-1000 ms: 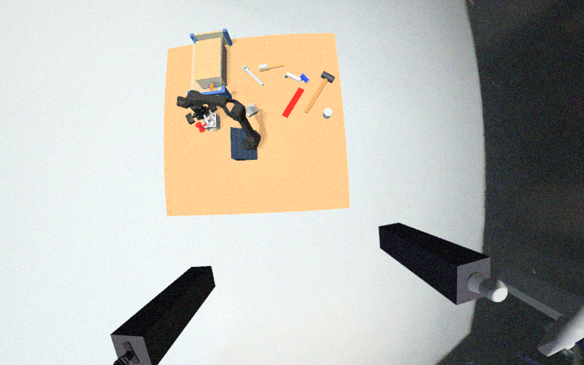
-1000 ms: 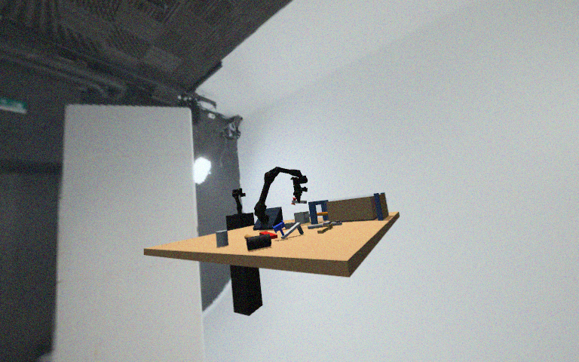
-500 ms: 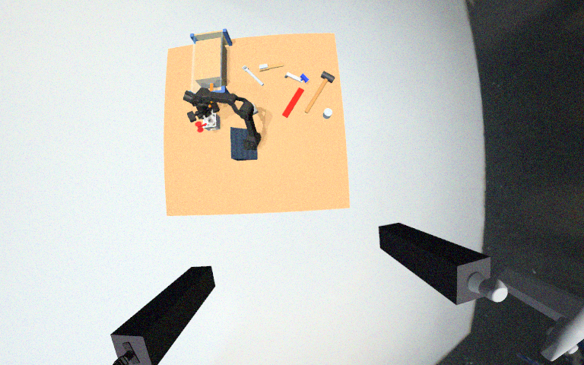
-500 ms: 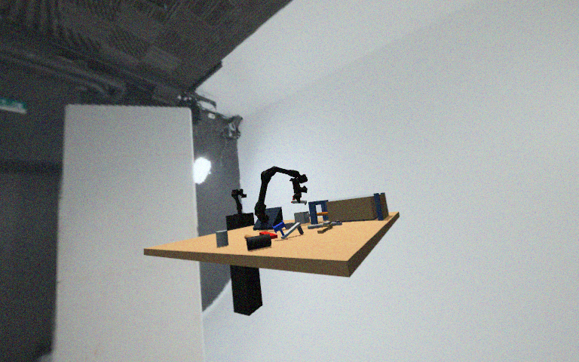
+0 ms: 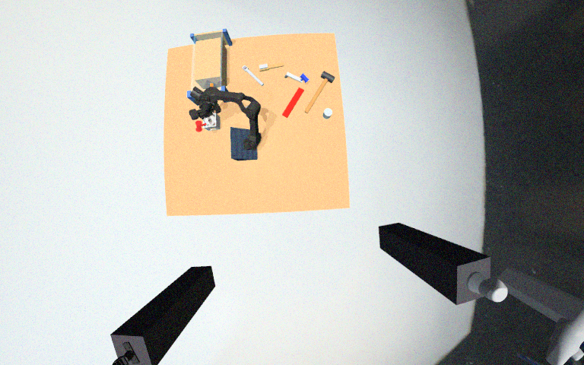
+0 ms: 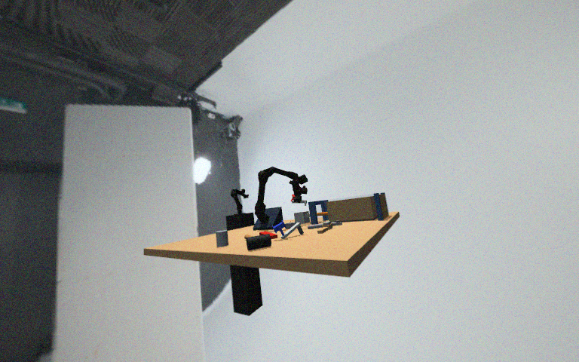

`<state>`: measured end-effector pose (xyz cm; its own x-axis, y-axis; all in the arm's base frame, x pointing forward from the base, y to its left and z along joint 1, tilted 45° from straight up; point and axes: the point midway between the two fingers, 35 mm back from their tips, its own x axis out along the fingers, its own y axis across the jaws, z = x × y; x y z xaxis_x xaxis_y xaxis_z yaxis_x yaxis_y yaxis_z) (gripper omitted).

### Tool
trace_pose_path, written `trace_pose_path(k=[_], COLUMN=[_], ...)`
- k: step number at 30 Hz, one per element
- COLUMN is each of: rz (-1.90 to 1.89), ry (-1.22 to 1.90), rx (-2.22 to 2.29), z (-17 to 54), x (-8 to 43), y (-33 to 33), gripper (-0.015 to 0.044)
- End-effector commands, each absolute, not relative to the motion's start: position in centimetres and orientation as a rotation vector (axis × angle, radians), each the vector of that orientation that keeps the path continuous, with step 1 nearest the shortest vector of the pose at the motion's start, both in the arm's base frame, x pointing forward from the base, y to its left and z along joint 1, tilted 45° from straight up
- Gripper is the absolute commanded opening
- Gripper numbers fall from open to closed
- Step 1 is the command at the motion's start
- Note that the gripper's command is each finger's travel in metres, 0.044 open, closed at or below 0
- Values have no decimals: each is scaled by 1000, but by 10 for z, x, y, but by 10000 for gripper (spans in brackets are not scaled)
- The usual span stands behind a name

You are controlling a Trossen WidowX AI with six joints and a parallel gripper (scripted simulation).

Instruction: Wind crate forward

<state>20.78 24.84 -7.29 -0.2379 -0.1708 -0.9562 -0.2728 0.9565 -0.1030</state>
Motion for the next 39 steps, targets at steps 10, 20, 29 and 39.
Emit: trace_pose_path(k=[10,20,29,39], rz=[247,365,466,575], ry=[1843,1850,1848,1837], rx=[-143,17,156,307], z=[-72,-72,-73,-73], x=[207,207,207,207], y=[249,248,248,247], gripper=[0,0,0,0])
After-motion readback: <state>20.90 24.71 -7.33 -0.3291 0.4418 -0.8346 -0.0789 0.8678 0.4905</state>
